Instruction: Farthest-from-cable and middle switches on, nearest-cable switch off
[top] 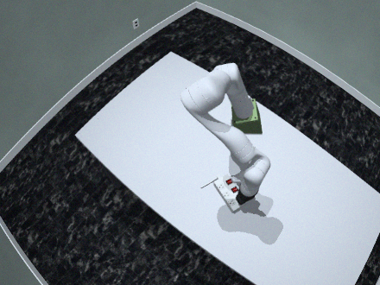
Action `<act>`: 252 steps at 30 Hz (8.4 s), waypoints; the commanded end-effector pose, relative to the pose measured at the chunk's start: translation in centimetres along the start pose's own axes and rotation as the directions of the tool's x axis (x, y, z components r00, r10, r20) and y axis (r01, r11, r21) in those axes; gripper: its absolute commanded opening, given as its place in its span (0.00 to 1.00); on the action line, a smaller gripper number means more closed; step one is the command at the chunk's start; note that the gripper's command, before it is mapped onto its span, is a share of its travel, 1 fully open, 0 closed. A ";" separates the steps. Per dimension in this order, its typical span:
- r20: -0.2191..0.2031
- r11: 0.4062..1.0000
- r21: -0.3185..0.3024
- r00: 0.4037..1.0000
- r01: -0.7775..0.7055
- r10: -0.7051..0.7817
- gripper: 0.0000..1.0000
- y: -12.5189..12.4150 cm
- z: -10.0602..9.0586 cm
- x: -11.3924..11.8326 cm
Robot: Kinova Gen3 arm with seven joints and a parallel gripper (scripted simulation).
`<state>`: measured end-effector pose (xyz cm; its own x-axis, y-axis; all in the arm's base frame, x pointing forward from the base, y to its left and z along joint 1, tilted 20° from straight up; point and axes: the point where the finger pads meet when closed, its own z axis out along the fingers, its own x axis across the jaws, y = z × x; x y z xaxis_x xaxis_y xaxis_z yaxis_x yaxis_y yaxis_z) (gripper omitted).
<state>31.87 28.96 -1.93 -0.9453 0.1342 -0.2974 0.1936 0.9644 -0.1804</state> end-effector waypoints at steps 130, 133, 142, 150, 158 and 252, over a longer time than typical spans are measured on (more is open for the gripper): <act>0.000 1.000 0.001 1.000 -0.001 0.001 0.00 -4.6 -4.4 0.1; 0.000 1.000 0.001 1.000 -0.001 0.001 0.00 -4.6 -4.4 0.1; 0.000 1.000 0.001 1.000 -0.001 0.001 0.00 -4.6 -4.4 0.1; 0.000 1.000 0.001 1.000 -0.001 0.001 0.00 -4.6 -4.4 0.1; 0.000 1.000 0.001 1.000 -0.001 0.001 0.00 -4.6 -4.4 0.1; 0.001 1.000 -0.001 1.000 0.000 0.000 0.00 -4.6 -0.1 0.0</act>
<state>30.93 24.47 -1.05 -0.9454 0.1341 -0.2972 0.1936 0.9643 -0.1806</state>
